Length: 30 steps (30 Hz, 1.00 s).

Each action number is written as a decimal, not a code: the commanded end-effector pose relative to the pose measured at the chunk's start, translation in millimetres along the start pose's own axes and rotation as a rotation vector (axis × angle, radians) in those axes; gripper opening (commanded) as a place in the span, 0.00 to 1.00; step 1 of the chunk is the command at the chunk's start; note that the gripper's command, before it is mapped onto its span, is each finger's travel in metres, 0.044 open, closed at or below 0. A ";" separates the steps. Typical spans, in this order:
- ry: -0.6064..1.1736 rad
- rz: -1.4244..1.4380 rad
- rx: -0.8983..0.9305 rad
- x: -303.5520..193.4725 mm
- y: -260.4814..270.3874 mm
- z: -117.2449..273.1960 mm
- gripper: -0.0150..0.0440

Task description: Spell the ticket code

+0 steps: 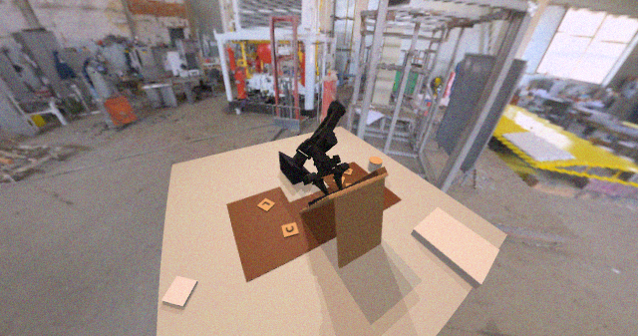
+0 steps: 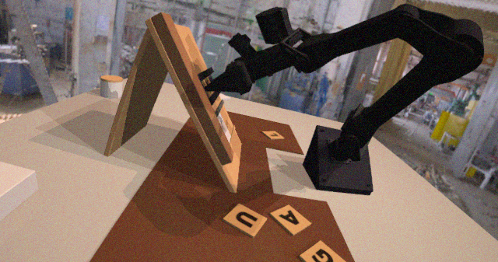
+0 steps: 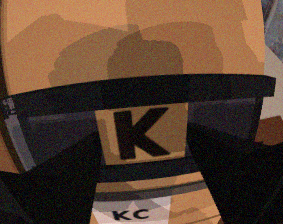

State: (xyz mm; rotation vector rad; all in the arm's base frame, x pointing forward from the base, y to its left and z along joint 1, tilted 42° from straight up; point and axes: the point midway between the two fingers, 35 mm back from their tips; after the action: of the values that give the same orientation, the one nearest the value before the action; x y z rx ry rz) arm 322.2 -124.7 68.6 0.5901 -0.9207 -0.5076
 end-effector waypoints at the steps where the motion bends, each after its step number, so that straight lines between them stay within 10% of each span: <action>1: 0.001 -0.004 -0.003 -0.3 3.2 -0.2 0.25; 30: 0.001 -0.005 -0.002 -0.3 21.7 -0.4 0.25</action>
State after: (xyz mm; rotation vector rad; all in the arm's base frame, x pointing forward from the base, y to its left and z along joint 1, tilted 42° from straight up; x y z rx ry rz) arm 325.2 -110.8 81.2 0.5911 -0.9203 -0.5081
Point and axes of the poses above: the point midway between the two fingers, 35 mm back from their tips, its own z axis back along the fingers, its own y axis across the jaws, x = y × z
